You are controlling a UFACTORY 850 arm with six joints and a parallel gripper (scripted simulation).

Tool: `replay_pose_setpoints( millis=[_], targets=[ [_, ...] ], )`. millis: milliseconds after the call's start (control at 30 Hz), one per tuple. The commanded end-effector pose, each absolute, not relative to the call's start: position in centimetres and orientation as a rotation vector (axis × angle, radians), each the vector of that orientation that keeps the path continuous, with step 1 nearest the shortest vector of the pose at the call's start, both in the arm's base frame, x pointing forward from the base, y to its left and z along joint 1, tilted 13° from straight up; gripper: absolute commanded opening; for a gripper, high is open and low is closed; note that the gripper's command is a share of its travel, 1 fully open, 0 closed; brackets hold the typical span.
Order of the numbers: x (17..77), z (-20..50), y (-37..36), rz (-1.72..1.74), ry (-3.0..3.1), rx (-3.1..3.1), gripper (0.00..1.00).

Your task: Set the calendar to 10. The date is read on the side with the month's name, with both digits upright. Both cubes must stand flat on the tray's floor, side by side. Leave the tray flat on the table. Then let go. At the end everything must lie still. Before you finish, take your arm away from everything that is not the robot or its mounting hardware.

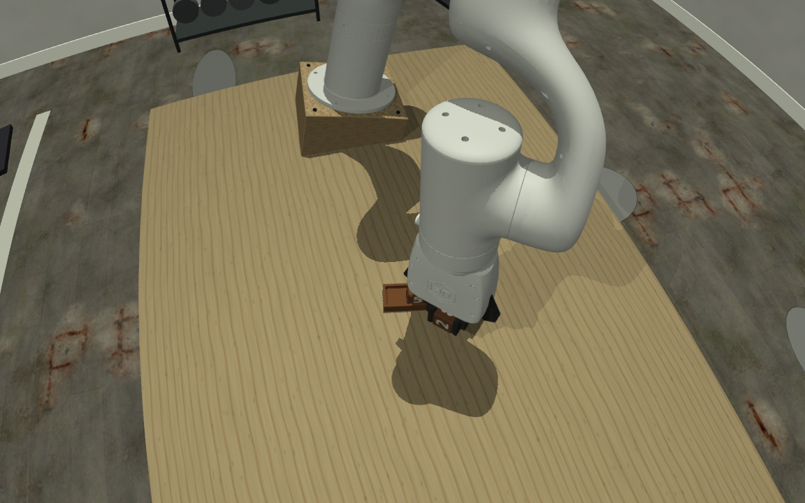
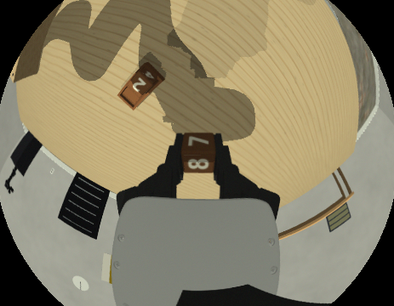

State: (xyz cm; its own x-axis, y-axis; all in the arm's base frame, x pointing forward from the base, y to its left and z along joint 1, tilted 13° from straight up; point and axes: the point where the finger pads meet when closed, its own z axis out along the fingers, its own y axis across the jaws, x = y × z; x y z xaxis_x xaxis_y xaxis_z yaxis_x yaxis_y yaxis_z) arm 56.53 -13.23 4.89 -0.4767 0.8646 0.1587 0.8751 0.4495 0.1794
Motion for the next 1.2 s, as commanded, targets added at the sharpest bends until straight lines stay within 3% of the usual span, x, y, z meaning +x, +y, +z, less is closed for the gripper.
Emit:
replay_pose_setpoints(
  millis=[0,500,1167],
  targets=[
    [56.6,4.97,-13.27,-0.326,-2.534,-1.712,0.27],
    [56.53,4.94,-13.3,-0.287,-2.001,-2.25,0.27],
    [56.52,4.93,-13.31,-0.278,-1.888,-2.336,0.27]
  ],
)
